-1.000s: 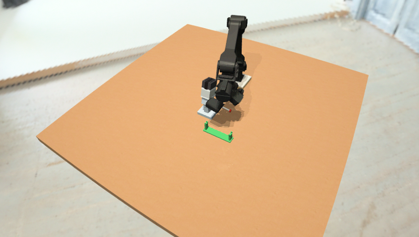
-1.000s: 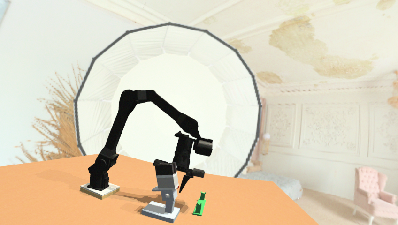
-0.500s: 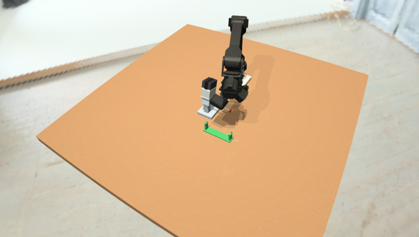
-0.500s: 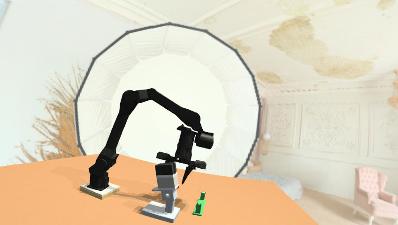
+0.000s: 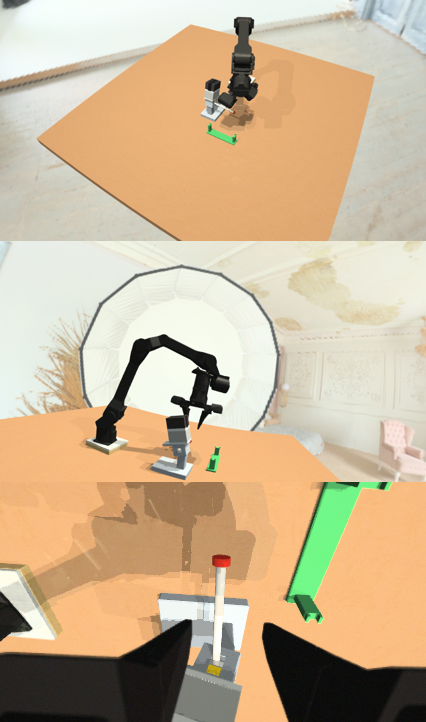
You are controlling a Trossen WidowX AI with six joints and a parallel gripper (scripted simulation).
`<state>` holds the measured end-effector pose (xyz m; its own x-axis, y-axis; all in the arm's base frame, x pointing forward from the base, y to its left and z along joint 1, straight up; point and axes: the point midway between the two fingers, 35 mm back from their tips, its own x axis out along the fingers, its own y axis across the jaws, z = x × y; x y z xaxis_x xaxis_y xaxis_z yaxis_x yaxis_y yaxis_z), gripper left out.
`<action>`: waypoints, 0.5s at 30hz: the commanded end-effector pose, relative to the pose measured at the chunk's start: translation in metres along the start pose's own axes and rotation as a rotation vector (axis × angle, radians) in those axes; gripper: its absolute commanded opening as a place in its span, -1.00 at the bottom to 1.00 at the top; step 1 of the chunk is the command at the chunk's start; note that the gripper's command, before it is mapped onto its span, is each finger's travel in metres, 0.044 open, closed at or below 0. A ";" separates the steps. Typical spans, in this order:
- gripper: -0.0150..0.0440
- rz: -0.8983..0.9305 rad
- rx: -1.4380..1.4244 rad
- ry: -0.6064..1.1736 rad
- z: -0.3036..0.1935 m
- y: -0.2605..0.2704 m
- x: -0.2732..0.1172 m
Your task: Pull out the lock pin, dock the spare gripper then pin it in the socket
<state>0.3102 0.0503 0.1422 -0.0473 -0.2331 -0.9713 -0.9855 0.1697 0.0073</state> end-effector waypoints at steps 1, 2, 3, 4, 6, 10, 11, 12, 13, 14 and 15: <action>0.28 0.000 0.000 0.000 0.000 0.000 0.000; 0.36 0.000 0.000 0.000 0.000 0.000 0.000; 0.45 0.000 0.000 0.000 0.000 0.000 0.000; 0.54 0.000 0.000 0.000 0.000 0.000 0.000; 0.72 0.000 0.000 0.000 0.000 0.000 0.000; 1.00 0.000 0.000 0.000 0.000 0.000 0.000; 1.00 0.000 0.000 0.000 0.000 0.000 0.000; 1.00 0.000 0.000 0.000 0.000 0.000 0.000; 1.00 0.000 0.000 0.000 0.000 0.000 0.000; 1.00 0.000 0.000 0.000 0.000 0.000 0.000; 1.00 0.000 0.000 0.000 0.000 0.000 0.000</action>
<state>0.3098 0.0501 0.1423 -0.0494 -0.2341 -0.9709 -0.9849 0.1730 0.0084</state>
